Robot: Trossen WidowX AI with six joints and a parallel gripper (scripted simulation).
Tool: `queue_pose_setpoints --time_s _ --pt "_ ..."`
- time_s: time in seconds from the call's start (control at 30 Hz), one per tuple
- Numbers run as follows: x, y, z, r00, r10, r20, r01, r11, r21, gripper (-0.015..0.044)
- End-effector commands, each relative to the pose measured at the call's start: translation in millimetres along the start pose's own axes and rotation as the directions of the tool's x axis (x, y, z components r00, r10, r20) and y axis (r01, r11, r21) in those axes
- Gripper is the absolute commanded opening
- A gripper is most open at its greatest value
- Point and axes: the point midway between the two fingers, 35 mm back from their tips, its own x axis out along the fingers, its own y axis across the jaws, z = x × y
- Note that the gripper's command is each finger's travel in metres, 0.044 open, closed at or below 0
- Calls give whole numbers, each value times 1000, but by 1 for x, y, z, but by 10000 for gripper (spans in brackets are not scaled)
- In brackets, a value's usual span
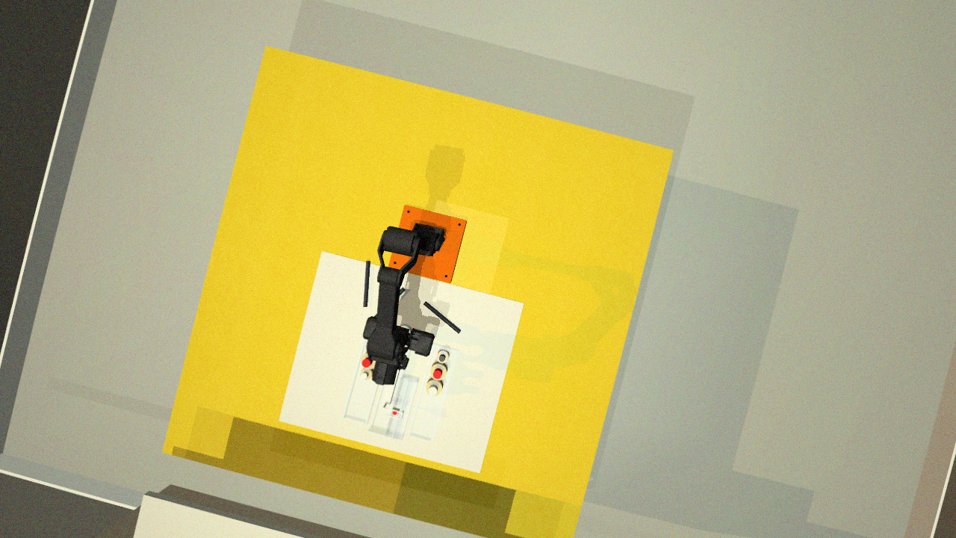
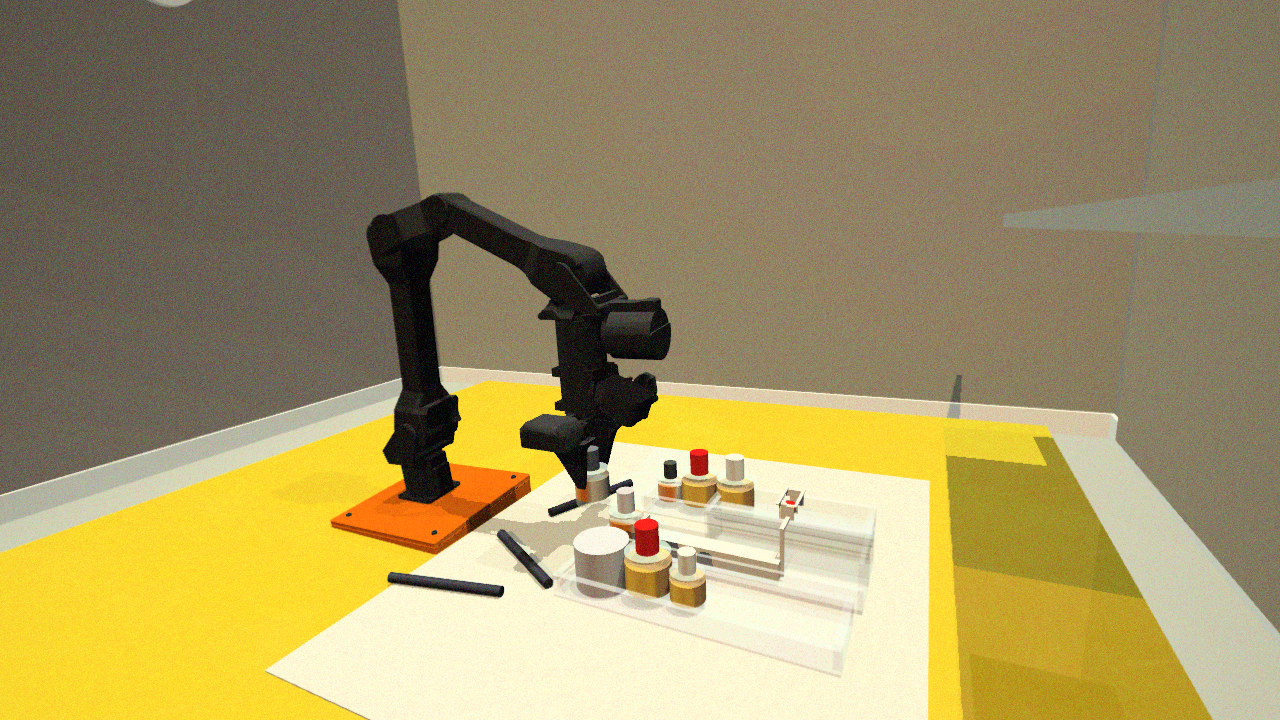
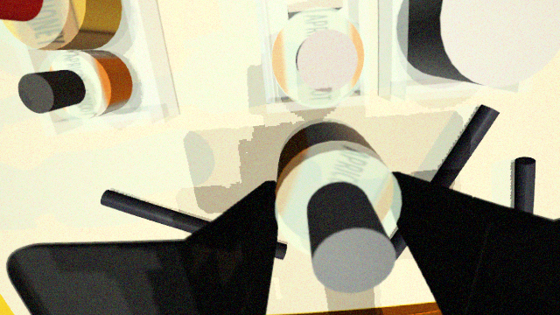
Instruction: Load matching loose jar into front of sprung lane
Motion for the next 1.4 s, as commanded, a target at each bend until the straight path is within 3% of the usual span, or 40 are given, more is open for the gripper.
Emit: queue_pose_setpoints --time_s 0.0,0.2,1.37 --pt "8 -1 -1 1000 -4 -5 4 1000 -10 0" --pt "22 -1 -2 1000 -4 -5 4 1000 -10 0" --pt "22 -1 10 1000 -4 -4 4 1000 -10 0"
